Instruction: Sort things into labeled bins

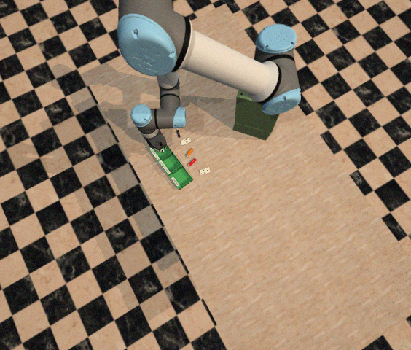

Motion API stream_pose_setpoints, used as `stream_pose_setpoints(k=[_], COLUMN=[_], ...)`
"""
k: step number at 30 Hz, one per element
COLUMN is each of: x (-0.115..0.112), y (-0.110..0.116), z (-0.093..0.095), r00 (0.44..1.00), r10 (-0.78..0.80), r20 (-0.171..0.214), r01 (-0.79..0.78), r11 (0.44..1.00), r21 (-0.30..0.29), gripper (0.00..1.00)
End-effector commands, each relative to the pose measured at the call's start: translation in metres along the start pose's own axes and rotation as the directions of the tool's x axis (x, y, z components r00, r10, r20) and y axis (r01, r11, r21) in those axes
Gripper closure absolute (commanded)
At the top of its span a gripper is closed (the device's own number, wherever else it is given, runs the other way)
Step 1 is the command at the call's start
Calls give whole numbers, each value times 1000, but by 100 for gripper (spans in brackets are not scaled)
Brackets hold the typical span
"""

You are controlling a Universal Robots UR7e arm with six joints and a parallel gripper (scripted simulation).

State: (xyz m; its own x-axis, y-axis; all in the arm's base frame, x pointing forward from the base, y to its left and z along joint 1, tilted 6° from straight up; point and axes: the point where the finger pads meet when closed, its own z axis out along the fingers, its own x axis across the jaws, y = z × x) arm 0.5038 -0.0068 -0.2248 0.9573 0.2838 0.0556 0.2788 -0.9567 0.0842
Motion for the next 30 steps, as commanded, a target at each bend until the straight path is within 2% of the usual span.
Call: stream_pose_setpoints(k=[1, 4, 8, 24, 25, 27, 30], x=[0, 0, 0, 0, -10, -25, -50], y=[-1, -1, -2, -1, -2, -6, -11], z=[-8, -13, -29, -28, -28, -29, -29], r00=[1000, 1000, 1000, 1000, 999, 989, 977], r10=[-1, -1, -1, 0, -49, -148, -211], r20=[1, 1, 1, -1, 1, -1, 0], r01=[1, 1, 1, 0, 49, 148, 211], r11=[1000, 1000, 1000, 1000, 999, 989, 977], r21=[1, 1, 1, 0, 1, 1, 0], gripper=[36, 36, 36, 36, 21, 21, 21])
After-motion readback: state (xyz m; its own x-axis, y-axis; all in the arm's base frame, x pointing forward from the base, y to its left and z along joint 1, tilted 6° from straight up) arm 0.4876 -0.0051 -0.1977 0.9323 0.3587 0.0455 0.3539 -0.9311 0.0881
